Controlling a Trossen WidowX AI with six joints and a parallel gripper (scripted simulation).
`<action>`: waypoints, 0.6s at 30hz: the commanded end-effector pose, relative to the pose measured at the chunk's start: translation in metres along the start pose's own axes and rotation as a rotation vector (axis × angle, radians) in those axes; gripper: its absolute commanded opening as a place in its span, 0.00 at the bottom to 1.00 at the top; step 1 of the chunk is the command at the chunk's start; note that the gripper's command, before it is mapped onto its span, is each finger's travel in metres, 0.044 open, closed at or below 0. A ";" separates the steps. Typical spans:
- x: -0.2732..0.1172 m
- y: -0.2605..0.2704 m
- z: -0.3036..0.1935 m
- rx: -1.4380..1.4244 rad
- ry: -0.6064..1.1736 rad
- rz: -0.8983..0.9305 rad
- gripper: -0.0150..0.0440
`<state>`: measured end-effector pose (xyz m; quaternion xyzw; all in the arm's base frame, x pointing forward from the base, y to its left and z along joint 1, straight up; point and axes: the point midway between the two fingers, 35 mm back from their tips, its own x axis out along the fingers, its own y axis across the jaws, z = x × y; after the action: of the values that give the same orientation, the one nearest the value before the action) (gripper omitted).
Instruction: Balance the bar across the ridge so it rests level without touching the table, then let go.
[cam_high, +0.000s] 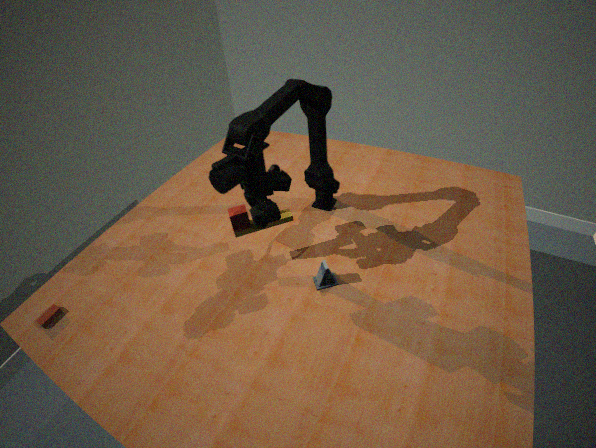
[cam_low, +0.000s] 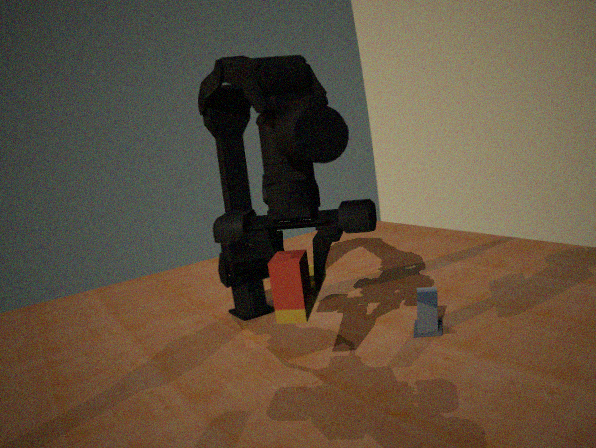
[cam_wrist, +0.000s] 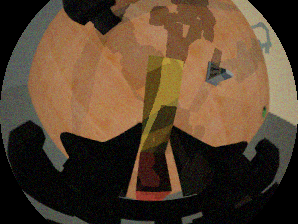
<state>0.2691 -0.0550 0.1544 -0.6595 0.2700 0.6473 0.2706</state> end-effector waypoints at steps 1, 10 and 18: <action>-0.008 -0.002 0.002 -0.003 0.009 -0.009 0.25; -0.009 -0.030 0.014 0.009 0.008 -0.013 0.25; -0.010 -0.055 0.029 0.020 0.006 -0.015 0.25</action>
<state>0.2844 -0.0046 0.1660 -0.6645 0.2691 0.6386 0.2797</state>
